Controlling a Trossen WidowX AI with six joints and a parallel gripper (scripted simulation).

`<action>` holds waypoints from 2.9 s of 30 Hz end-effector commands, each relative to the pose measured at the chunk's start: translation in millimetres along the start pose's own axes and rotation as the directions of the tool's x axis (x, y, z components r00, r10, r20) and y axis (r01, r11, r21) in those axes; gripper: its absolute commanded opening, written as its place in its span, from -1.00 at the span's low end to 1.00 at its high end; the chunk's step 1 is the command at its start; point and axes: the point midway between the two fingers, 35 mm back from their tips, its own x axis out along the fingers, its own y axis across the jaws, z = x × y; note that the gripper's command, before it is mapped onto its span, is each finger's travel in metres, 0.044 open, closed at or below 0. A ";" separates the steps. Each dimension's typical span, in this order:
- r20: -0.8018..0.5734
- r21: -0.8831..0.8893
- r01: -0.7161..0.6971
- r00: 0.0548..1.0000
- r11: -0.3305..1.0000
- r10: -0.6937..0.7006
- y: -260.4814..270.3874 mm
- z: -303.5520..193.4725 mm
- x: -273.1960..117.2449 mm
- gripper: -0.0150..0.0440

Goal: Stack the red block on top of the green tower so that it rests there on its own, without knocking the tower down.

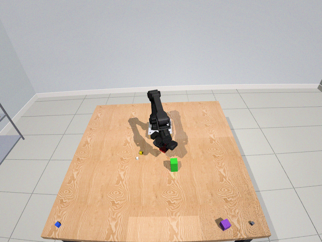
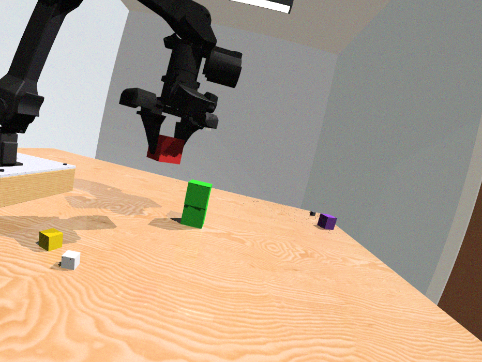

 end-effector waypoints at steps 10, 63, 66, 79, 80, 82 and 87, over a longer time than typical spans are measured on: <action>-0.001 0.004 -0.001 1.000 1.000 0.001 51.0 11.0 1.2 -0.49; -0.002 0.008 -0.002 1.000 1.000 0.002 94.8 13.6 33.6 -0.49; -0.002 0.008 -0.002 1.000 1.000 0.002 94.8 13.6 34.0 -0.49; -0.002 0.008 -0.002 1.000 1.000 0.002 94.8 13.6 33.9 -0.49; -0.002 0.008 -0.002 1.000 1.000 0.002 94.8 13.6 32.6 -0.49; -0.002 0.008 -0.002 1.000 1.000 0.003 94.9 13.7 27.9 -0.49; 0.000 0.006 0.001 1.000 1.000 -0.001 94.0 14.0 33.1 -0.05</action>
